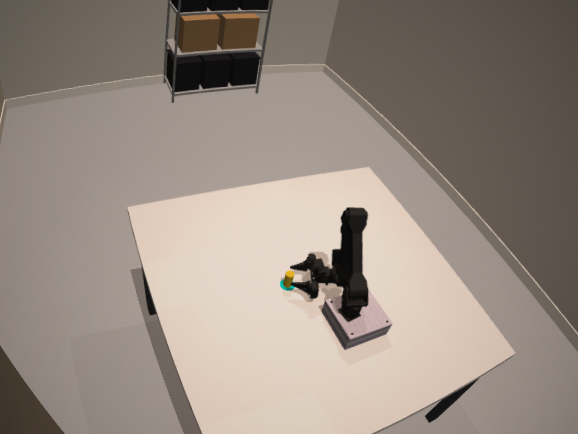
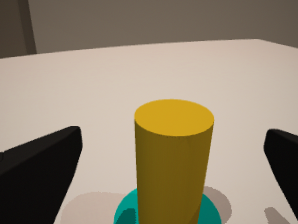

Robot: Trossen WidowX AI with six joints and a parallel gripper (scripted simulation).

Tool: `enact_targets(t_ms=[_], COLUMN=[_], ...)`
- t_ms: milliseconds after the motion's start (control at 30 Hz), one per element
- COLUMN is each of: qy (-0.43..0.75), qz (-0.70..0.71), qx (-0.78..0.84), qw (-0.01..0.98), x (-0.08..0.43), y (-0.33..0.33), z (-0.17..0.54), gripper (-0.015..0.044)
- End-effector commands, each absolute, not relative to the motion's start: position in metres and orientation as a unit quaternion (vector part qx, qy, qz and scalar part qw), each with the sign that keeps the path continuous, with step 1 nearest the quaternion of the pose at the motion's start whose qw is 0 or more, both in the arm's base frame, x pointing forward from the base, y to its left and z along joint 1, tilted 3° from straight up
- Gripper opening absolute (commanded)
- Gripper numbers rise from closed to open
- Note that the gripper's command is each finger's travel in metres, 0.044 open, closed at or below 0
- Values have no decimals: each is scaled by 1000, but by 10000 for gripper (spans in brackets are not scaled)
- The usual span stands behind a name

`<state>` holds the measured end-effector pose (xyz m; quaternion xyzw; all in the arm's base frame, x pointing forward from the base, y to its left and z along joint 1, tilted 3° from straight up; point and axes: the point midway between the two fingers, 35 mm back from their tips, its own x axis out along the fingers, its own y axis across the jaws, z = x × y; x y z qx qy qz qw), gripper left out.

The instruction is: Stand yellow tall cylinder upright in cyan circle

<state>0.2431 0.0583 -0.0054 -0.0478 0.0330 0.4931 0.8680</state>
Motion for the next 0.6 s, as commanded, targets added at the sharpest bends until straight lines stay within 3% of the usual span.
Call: enact_targets(t_ms=[0, 567], qy=[31, 29], qz=[495, 496], qx=[-49, -50], qw=[867, 867], x=[245, 249], y=[58, 58], z=[1, 51], gripper=[400, 400])
